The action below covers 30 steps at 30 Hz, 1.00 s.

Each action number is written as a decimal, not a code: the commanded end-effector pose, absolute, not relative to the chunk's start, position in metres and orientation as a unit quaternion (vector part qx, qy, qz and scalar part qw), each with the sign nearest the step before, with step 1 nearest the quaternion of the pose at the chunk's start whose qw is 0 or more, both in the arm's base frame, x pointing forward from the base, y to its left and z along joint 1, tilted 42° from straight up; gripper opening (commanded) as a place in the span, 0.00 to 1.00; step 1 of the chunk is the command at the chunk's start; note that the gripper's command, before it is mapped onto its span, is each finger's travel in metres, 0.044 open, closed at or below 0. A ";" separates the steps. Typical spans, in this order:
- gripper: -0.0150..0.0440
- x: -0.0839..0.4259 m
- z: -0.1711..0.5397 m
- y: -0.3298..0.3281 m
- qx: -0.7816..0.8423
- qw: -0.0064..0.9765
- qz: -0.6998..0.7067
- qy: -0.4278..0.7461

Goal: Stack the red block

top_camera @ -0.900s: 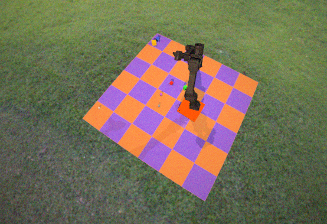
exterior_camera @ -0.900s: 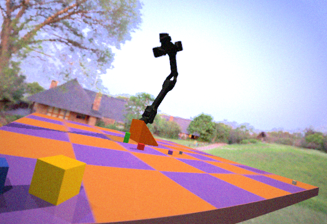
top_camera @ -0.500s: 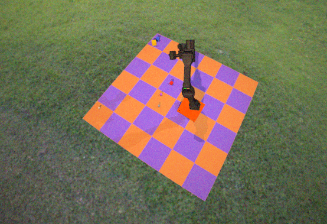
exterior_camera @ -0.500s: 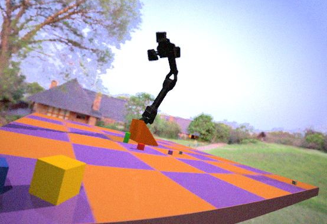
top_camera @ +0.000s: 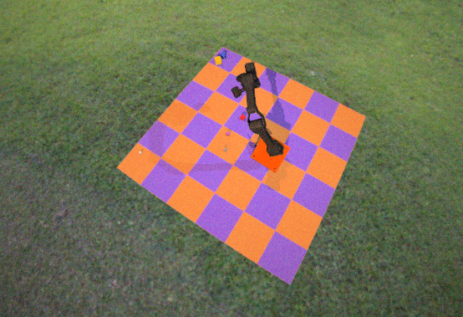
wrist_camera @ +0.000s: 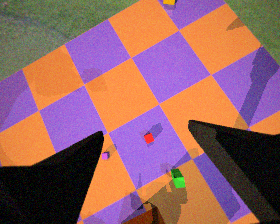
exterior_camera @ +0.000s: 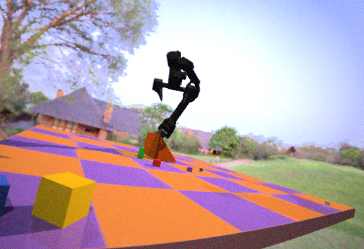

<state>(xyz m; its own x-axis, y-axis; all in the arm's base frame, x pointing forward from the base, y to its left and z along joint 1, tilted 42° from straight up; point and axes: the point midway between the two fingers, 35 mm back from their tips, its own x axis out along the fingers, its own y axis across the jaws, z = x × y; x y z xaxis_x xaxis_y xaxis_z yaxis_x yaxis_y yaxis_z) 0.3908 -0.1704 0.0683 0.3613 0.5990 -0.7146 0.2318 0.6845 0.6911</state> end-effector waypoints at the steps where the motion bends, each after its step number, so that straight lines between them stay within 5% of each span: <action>1: 1.00 0.382 0.013 -0.125 0.325 0.703 0.176 0.608; 9: 1.00 0.347 -0.064 -0.050 0.224 0.641 0.273 0.681; 30: 1.00 0.347 -0.093 -0.015 0.222 0.639 0.276 0.682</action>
